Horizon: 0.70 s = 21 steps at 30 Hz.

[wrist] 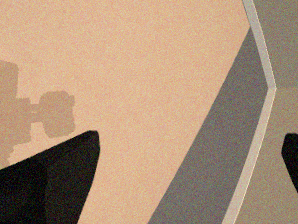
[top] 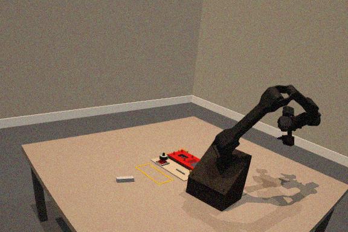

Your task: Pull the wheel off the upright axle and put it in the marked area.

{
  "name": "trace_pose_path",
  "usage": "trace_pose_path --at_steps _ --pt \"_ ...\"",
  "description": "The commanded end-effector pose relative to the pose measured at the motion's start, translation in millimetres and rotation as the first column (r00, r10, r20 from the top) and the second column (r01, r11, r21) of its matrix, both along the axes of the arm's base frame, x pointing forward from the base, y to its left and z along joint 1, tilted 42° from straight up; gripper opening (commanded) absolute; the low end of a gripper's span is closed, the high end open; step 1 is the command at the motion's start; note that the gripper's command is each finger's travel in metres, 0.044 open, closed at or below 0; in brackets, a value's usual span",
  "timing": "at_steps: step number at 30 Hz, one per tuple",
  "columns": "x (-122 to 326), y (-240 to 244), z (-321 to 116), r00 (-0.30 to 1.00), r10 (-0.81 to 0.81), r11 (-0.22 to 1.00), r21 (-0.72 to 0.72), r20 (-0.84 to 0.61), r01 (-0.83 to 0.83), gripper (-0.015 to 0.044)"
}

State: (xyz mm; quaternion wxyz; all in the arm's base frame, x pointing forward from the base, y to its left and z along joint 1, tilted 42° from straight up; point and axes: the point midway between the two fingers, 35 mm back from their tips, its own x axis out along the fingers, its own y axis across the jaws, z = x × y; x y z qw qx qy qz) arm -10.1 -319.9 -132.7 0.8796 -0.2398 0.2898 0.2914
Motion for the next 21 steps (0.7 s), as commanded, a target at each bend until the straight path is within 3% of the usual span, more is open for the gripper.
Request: trace_pose_path --at_steps 1,4,13,21 --pt "0.9 0.3 0.4 1.000 -0.003 1.000 0.006 -0.002 0.003 0.0374" --pt "10.7 3.1 4.6 0.999 -0.040 0.997 0.069 -0.031 0.042 0.0300" --pt "102.5 15.2 17.2 0.931 -0.097 0.926 0.311 -0.353 0.214 0.0300" --pt "165.7 39.1 27.4 0.810 -0.121 0.845 0.369 -0.574 0.388 0.0300"
